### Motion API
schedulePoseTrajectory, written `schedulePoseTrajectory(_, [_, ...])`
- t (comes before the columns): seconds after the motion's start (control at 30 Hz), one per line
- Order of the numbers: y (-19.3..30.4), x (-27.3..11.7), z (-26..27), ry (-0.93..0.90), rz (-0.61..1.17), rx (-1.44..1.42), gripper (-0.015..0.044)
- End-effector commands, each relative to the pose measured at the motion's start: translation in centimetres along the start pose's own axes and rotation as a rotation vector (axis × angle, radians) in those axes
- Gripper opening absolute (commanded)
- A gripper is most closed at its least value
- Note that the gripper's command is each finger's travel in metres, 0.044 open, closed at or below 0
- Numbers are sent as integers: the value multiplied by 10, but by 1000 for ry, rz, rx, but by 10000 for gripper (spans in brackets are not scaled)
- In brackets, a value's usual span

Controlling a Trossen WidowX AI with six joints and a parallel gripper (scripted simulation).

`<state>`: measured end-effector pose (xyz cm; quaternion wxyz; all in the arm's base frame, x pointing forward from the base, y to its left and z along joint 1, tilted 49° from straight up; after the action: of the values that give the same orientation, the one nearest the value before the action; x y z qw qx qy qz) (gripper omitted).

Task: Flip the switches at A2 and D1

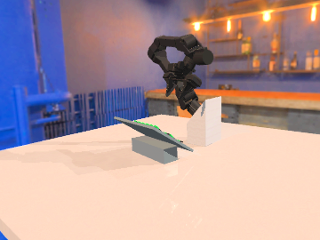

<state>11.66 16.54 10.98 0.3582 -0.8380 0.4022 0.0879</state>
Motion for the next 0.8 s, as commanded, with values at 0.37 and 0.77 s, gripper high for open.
schedulePoseTrajectory(0.37, [-69, 87, 44, -38, -7, 8, 85])
schedulePoseTrajectory(0.77, [-72, 123, 45, -36, 18, 9, 0])
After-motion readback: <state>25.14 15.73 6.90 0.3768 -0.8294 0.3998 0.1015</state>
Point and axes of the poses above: the point midway between the two fingers, 35 mm back from their tips, its own x axis out along the fingers, its own z axis across the jaws, y = z × x, the point moved 6 cm from there along -x, back along the fingers, and after that the axes turned 2 degrees about x, right-handed, at the moved point
